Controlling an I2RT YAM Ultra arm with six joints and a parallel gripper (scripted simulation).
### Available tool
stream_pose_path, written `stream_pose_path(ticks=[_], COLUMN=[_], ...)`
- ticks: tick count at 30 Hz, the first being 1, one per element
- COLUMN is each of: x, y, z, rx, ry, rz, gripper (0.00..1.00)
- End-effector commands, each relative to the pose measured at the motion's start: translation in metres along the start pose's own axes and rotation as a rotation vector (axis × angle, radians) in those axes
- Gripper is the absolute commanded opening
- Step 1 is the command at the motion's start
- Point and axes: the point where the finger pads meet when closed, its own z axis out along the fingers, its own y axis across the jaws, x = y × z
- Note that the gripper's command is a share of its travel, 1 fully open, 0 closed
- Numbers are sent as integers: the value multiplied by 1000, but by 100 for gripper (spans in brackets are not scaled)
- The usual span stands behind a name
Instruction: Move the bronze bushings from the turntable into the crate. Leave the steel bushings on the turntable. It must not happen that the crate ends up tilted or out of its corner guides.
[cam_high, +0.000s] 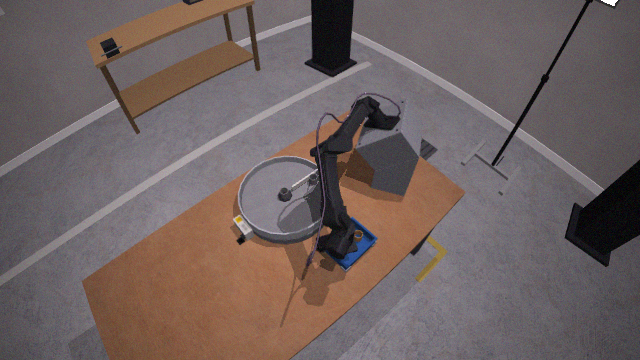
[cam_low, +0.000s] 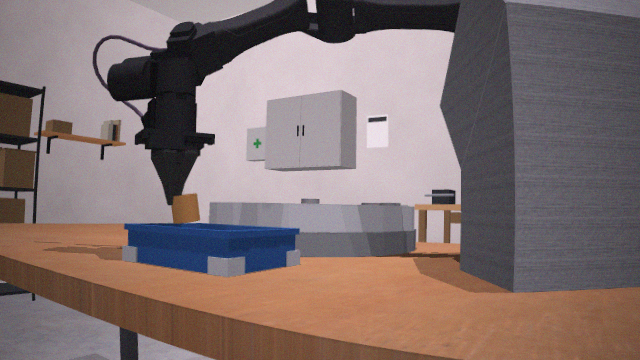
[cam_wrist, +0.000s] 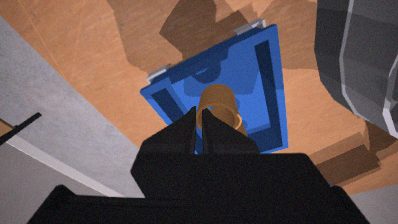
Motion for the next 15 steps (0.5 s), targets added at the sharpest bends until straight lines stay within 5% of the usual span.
stream_pose_path(ticks=[1, 9, 15], x=[-4, -10, -6], y=[22, 21, 20], z=[-20, -16, 2], rx=[-42, -45, -41], ry=[-51, -54, -49], rz=[-11, -6, -5], gripper=[0, 0, 0])
